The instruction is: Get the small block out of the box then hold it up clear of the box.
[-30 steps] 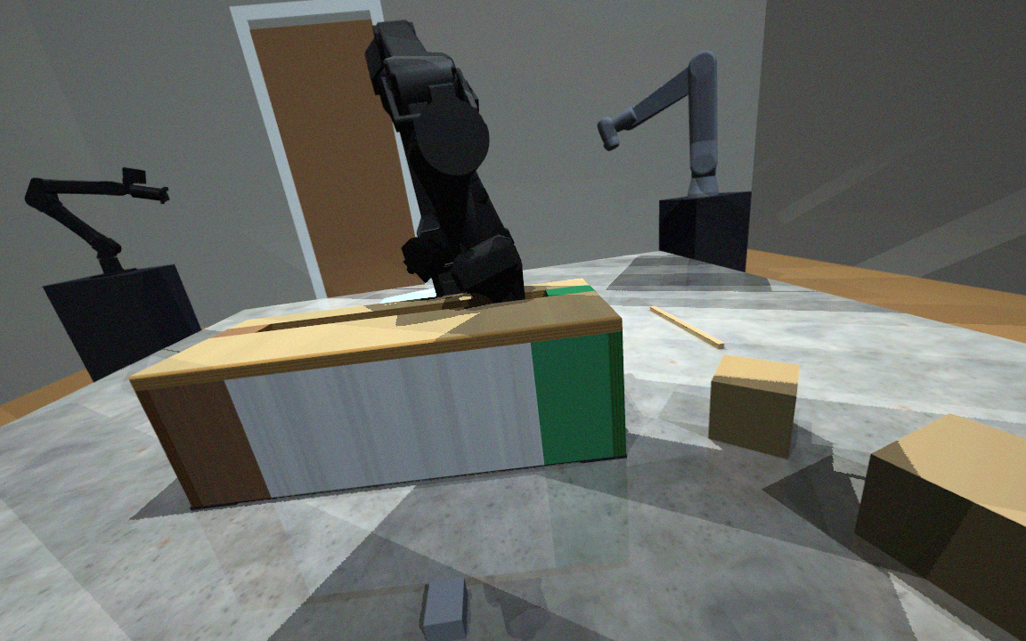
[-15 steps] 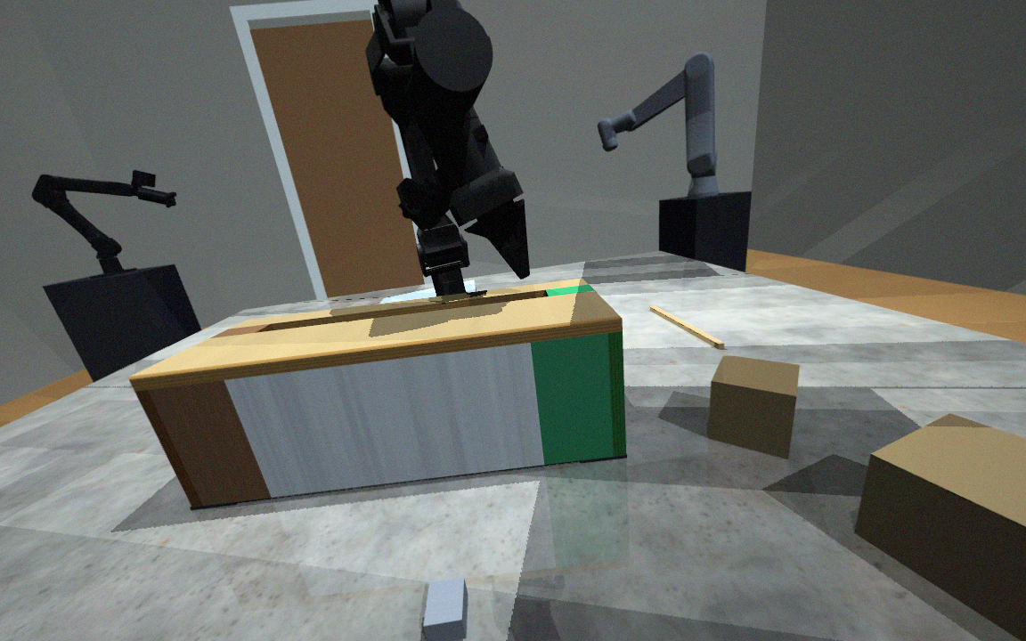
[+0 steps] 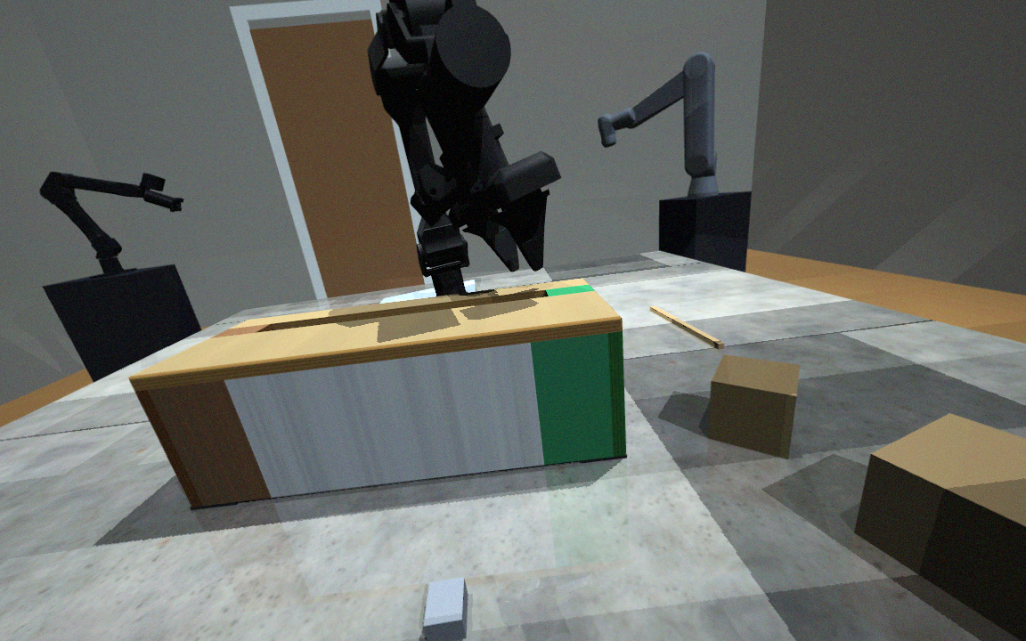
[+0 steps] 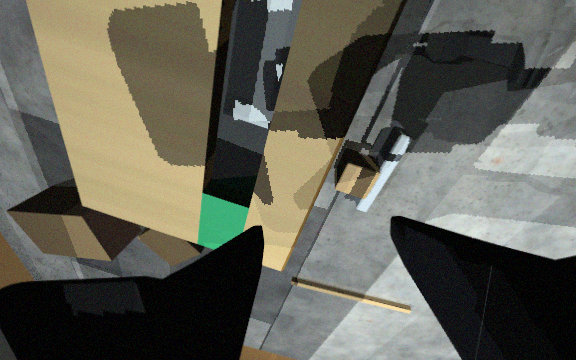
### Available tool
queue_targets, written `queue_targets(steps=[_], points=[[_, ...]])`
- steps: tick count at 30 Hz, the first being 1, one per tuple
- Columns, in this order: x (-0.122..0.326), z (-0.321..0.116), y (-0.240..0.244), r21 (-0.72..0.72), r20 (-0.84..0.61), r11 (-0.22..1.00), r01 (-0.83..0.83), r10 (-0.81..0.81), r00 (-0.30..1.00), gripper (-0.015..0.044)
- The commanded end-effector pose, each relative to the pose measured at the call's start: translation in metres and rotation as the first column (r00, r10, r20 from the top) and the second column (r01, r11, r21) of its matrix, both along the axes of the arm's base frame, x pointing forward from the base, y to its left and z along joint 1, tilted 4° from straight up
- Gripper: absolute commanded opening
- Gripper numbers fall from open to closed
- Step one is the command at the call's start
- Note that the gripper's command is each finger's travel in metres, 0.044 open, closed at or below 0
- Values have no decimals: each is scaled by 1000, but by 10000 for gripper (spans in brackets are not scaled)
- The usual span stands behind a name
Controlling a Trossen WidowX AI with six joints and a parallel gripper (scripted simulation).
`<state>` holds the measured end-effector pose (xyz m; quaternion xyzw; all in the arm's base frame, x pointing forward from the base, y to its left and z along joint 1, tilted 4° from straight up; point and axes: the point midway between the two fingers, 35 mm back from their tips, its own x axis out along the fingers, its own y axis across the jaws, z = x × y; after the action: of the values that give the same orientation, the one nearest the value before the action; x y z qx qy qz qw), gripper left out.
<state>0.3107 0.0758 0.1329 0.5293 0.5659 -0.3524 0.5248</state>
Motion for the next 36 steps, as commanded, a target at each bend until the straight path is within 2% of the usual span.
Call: queue_targets(steps=[1, 4, 8, 11, 14, 20, 26, 31, 36], points=[[-6, 0, 7, -118, 86, 904, -410, 421, 903, 285], [-8, 0, 12, -224, 102, 717, -660, 691, 716, 285], [-10, 2, 18, -356, 56, 352, -866, 933, 356, 285], [-12, 2, 23, -423, -24, 31, -906, 999, 46, 285], [-14, 3, 26, -446, -116, -248, -860, 969, -220, 285], [-17, 3, 30, -420, -248, -607, -675, 792, -558, 285], [-20, 4, 34, -329, -361, -867, -375, 482, -798, 285], [-23, 6, 37, -217, -414, -973, -77, 163, -896, 285], [-25, 7, 41, -86, -422, -969, 233, -177, -889, 285]])
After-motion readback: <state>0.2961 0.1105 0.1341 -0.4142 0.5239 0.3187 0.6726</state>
